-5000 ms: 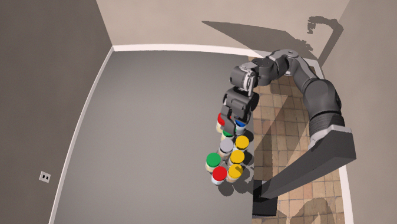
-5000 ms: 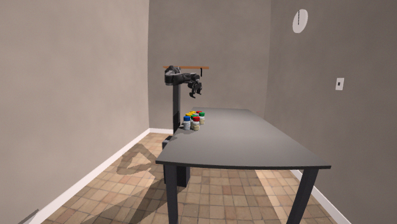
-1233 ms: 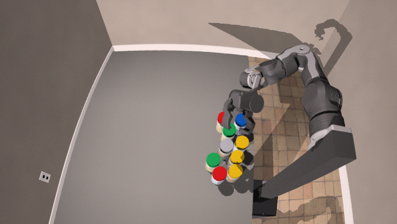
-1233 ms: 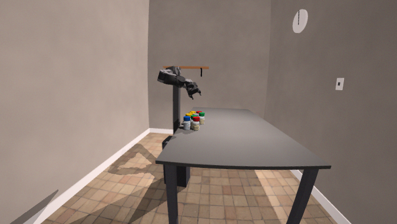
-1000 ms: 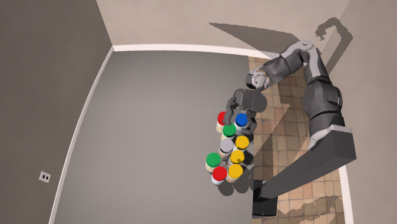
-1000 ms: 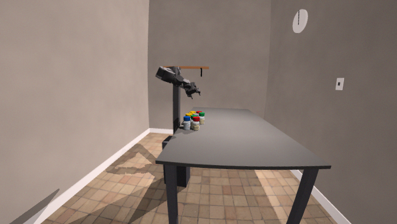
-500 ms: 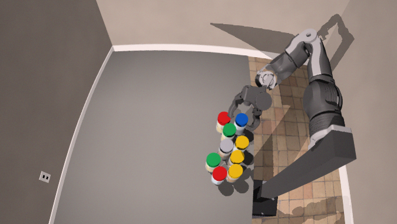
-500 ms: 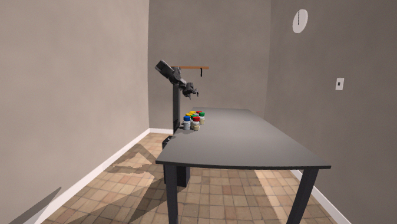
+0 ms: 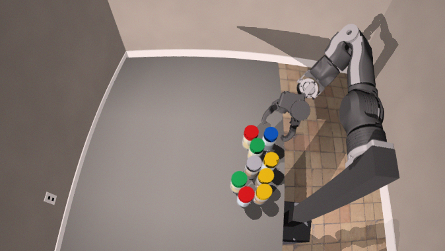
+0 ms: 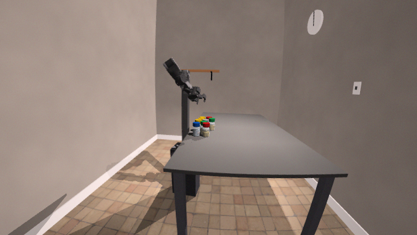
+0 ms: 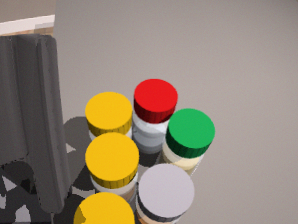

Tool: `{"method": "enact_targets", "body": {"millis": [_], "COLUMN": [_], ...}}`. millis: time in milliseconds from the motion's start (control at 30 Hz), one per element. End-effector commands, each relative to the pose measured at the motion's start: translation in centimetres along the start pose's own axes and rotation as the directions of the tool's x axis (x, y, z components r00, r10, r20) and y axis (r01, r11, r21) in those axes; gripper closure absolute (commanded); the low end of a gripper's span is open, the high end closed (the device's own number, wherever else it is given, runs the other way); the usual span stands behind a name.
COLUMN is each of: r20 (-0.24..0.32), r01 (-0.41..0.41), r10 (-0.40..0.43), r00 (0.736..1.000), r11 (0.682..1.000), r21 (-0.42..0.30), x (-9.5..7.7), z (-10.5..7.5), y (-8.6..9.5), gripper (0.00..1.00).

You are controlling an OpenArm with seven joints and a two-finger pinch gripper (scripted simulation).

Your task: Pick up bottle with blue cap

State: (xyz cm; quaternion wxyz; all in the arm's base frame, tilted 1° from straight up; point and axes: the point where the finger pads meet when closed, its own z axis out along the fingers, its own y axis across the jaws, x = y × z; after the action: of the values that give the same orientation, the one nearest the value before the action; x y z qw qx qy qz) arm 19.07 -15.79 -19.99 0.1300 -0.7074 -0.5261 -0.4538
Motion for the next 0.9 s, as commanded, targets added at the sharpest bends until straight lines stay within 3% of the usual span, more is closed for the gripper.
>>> {"method": "enact_targets", "body": {"millis": [0, 67, 300, 633, 867], "r20": [0.002, 0.027, 0.027, 0.208, 0.208], "r01": [-0.03, -0.068, -0.068, -0.189, -0.189], "r10": [0.031, 0.071, 0.071, 0.239, 0.239], "r00": [1.0, 0.997, 0.997, 0.949, 0.949], "r11": [0.998, 0.994, 0.994, 0.954, 0.954], "r21": [-0.055, -0.086, -0.086, -0.234, -0.234], "x": [0.0, -0.5, -0.5, -3.4, -3.4], "z": [-0.3, -0.9, -0.9, -5.0, -5.0], "y": [0.6, 0.6, 0.6, 0.0, 0.0], "gripper": [0.55, 0.55, 0.55, 0.55, 0.55]}}
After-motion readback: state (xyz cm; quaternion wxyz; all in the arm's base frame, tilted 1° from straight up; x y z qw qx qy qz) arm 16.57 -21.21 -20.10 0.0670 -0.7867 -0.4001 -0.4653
